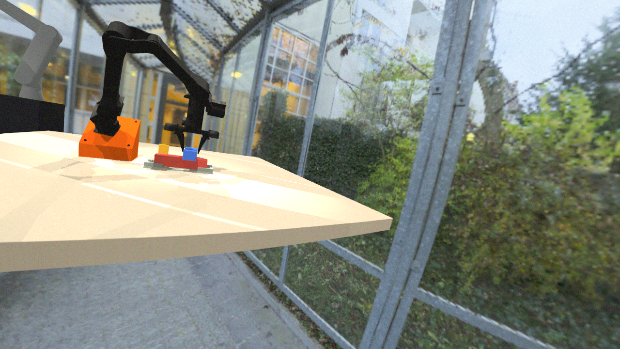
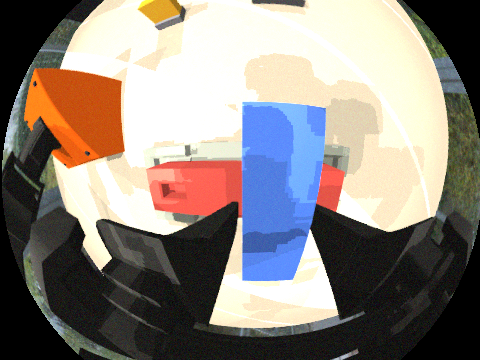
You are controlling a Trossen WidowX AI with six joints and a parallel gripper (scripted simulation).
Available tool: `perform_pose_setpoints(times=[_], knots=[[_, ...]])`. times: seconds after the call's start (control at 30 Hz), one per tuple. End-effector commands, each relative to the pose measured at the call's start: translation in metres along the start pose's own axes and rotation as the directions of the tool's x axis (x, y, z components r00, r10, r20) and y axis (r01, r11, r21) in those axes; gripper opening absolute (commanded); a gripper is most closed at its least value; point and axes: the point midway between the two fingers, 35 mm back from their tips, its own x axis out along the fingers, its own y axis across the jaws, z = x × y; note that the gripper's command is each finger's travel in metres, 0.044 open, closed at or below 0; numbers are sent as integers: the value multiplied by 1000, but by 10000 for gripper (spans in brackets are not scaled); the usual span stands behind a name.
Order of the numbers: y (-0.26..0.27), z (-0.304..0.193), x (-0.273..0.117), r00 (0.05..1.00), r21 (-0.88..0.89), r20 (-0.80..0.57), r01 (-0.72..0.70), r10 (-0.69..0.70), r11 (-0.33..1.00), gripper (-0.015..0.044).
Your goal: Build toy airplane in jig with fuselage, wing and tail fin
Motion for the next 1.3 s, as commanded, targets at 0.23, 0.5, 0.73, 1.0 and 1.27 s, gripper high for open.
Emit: perform_pose_setpoints(times=[0.23, 0.5, 0.73, 1.0, 1.27], knots=[[0, 0, 0, 1000, 1, 0, 1, -1, 1000, 440], [-3, 2, -35, 1000, -3, 5, 0, 0, 1000, 440], [-1, 1, -86, 1000, -9, -1, 0, 0, 1000, 440], [-1, 1, -85, 1000, 228, -1, 0, 0, 974, 440], [-1, 1, -82, 1000, 847, -1, 1, 0, 532, 440]])
